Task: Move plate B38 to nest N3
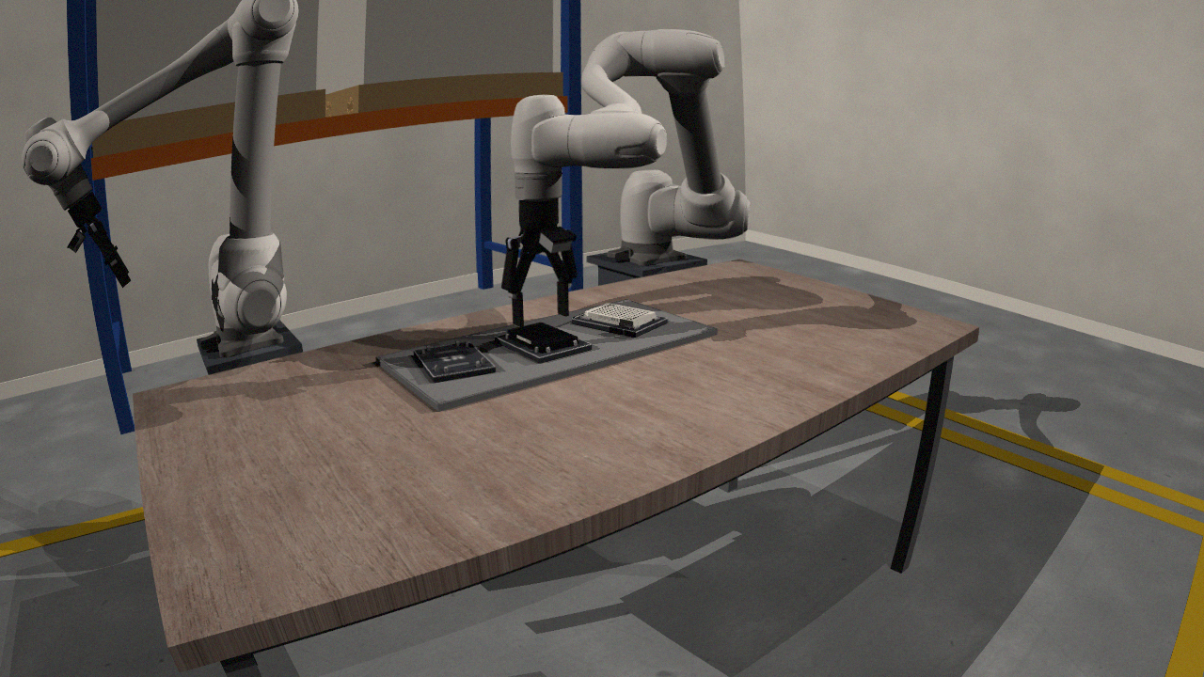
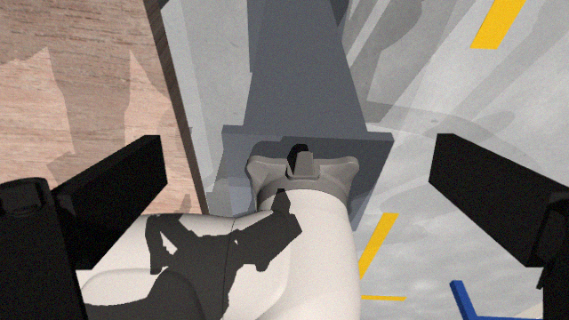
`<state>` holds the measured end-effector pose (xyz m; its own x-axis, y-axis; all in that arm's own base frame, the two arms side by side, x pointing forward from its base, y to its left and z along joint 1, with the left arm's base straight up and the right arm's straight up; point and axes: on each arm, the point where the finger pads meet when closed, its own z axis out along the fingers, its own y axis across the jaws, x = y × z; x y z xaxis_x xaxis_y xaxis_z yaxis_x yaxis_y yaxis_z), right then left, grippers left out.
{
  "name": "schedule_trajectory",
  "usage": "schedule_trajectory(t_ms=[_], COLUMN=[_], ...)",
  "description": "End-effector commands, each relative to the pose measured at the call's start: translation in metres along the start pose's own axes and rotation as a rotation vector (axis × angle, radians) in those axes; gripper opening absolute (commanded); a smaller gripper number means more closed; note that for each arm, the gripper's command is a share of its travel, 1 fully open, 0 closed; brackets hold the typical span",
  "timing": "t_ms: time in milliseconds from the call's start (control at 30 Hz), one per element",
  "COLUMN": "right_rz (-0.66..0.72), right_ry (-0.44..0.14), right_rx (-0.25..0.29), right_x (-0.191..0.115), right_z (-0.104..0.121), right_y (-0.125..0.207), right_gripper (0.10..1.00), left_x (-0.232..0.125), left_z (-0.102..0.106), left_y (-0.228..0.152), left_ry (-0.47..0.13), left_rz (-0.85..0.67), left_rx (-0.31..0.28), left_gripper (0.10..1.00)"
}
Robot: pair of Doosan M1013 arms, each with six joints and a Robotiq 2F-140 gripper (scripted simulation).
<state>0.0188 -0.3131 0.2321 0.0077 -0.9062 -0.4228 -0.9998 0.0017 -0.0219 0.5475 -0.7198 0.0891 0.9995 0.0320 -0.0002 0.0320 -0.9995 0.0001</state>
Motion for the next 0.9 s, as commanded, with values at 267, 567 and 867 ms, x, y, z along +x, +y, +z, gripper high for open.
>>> schedule_trajectory(t_ms=[267,567,867], right_rz=[0.000,0.000,0.000], right_ry=[0.001,0.001,0.001], right_rx=[0.000,0.000,0.000], right_x=[0.0001,0.0001,0.0001], right_z=[-0.0005,-0.0005,-0.0005], right_y=[-0.0001,-0.0001,-0.0001], right_gripper=[1.000,1.000,1.000], left_x=[0.0004,0.0004,0.0004], left_z=[-0.0116,-0.0140,-0.0143], left_y=[0.0003,0.0003,0.0003], left_ry=[0.002,0.002,0.002], left_rz=[0.000,0.000,0.000], left_rx=[-0.002,-0.002,-0.002], left_gripper=[0.698,0.698,0.698])
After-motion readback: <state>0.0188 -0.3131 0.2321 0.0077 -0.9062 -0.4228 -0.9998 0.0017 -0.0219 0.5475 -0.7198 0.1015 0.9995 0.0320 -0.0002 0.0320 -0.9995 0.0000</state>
